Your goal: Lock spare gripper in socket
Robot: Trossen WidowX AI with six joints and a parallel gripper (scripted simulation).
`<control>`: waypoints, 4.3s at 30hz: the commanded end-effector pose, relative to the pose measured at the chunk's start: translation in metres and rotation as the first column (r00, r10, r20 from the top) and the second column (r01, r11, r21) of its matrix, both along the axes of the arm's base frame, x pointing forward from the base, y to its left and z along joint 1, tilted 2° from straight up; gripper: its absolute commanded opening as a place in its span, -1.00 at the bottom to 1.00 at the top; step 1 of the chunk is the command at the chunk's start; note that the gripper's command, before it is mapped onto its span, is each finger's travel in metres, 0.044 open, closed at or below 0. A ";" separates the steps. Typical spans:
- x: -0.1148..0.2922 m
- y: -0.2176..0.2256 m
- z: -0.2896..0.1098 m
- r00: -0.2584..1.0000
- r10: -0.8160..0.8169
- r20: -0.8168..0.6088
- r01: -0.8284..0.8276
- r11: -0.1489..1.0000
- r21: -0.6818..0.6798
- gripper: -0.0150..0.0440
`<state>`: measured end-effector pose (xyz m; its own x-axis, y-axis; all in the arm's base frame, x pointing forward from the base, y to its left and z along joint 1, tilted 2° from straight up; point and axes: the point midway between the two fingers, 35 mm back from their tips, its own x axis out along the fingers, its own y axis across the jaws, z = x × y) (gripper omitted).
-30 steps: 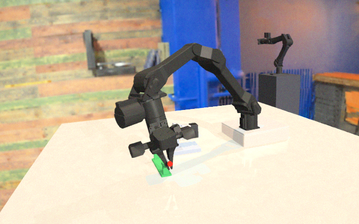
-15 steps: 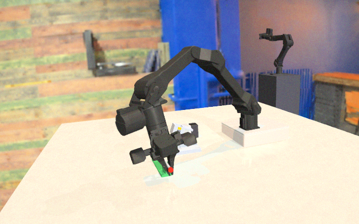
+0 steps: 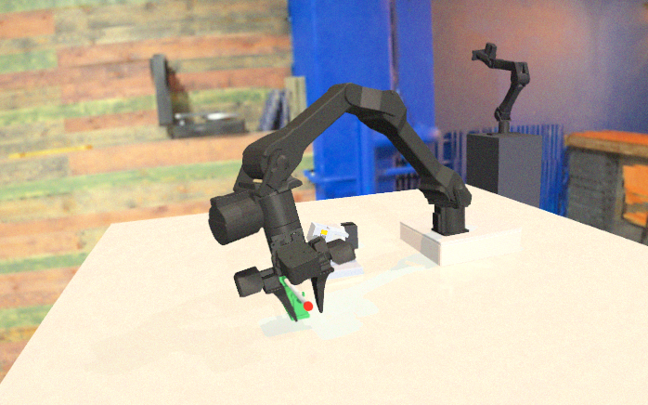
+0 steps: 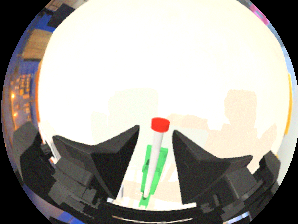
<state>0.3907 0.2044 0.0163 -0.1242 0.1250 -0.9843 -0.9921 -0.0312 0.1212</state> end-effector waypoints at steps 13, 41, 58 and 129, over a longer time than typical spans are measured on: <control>-0.009 -0.003 0.029 0.999 0.001 -0.037 -0.001 1.000 -0.017 0.19; -0.019 -0.014 0.072 0.998 0.008 -0.065 -0.010 0.999 -0.035 0.45; -0.002 -0.066 0.066 0.984 0.044 0.171 -0.044 0.999 -0.006 0.12; -0.002 -0.067 0.012 0.986 0.042 0.158 -0.041 0.999 -0.008 -0.49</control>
